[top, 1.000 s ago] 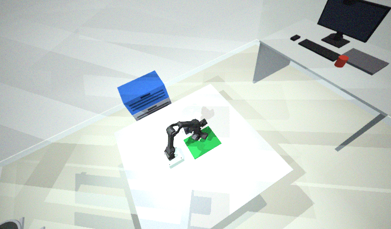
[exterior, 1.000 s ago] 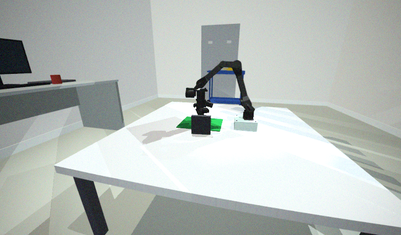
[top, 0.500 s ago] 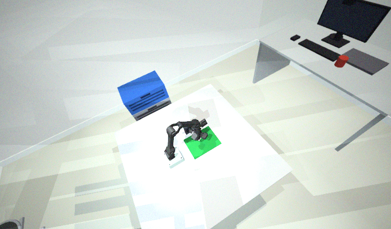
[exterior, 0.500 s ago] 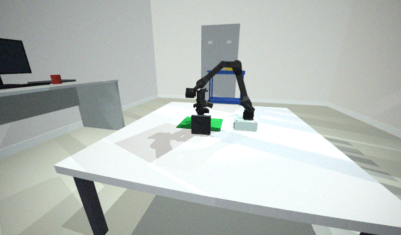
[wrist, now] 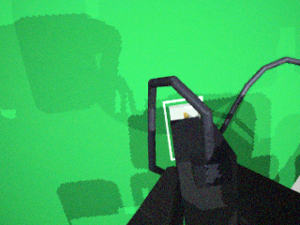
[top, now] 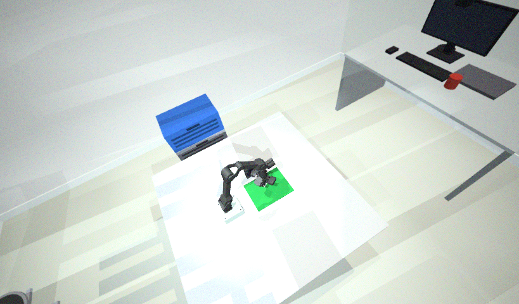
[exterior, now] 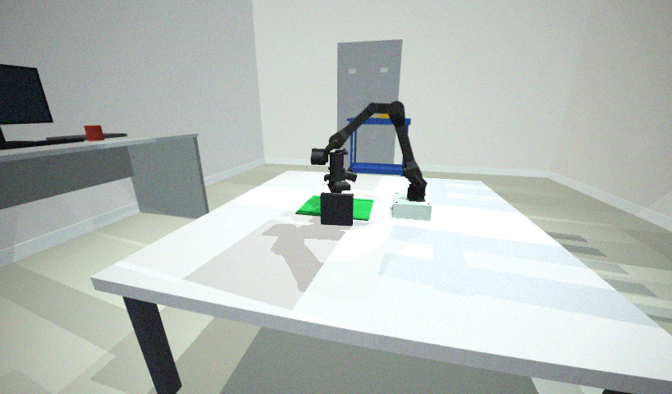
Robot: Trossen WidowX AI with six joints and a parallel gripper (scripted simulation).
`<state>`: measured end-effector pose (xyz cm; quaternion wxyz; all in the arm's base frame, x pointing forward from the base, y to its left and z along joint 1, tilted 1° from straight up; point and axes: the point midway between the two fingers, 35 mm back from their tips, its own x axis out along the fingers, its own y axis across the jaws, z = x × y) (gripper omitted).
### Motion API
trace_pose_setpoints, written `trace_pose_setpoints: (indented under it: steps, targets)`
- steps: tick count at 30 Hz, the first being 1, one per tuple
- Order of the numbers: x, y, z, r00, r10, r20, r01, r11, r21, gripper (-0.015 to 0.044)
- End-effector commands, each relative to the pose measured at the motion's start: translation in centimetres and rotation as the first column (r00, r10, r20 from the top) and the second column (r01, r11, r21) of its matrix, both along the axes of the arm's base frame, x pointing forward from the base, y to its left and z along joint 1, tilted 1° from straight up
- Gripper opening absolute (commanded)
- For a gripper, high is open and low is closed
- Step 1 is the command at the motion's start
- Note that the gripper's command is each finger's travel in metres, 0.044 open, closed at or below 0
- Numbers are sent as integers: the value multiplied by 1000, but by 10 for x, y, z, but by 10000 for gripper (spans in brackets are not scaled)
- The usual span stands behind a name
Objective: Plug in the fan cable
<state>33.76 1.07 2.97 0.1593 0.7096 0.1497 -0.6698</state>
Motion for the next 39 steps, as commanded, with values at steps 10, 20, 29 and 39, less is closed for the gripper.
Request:
trace_pose_setpoints:
  steps: [10,20,29,39]
  targets:
    - [0,-1,-3,1000,3,0,-3,1000,-4,0]
    - [0,-1,-7,1000,3,0,-3,1000,-4,0]
    - [1,-1,-13,1000,3,0,-3,1000,-4,0]
    - [1,-1,-19,1000,3,0,-3,1000,-4,0]
